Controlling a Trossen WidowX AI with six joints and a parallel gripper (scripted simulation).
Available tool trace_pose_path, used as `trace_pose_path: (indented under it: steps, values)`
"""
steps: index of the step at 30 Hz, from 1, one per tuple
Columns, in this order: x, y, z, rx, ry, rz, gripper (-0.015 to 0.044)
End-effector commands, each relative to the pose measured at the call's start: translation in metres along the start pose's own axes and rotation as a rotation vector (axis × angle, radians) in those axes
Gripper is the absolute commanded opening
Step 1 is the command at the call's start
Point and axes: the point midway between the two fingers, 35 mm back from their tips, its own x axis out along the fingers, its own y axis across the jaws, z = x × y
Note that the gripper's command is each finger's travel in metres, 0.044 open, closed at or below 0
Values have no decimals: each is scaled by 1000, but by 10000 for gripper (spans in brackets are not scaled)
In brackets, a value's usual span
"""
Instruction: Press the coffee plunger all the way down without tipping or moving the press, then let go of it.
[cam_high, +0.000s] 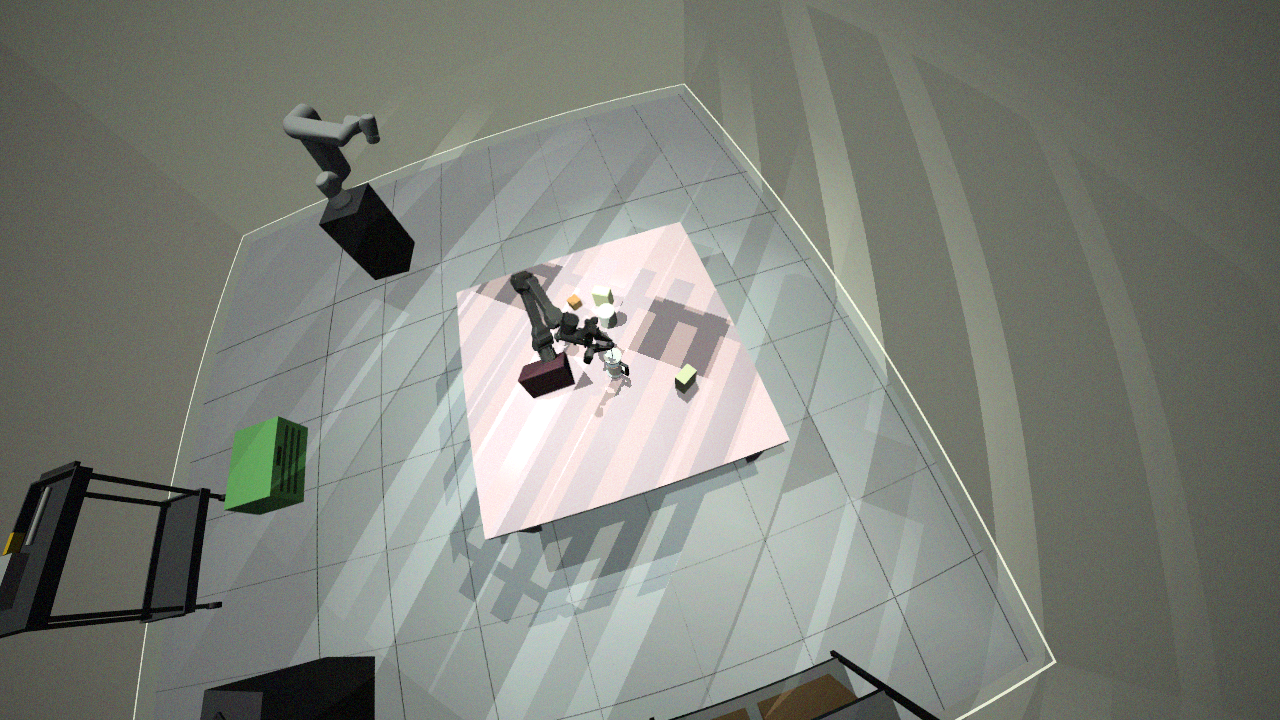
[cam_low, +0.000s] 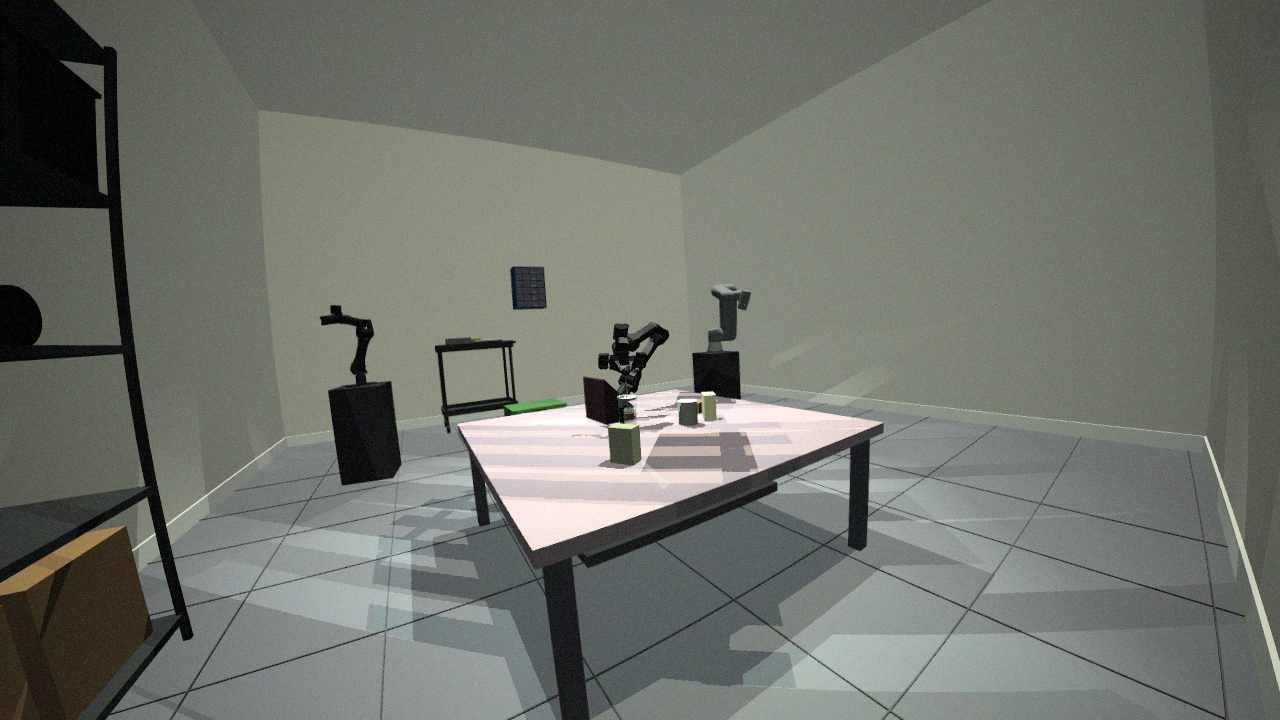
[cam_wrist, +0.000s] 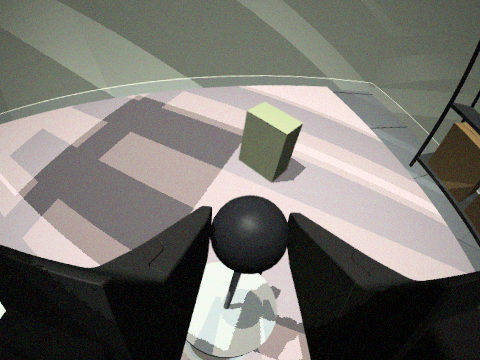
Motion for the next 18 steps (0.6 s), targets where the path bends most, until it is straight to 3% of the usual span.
trace_pose_path:
  steps: [1, 18]
  values:
    - [11, 0, -30, 38, 62, 3, 125]
    - [27, 1, -51, 40, 59, 5, 125]
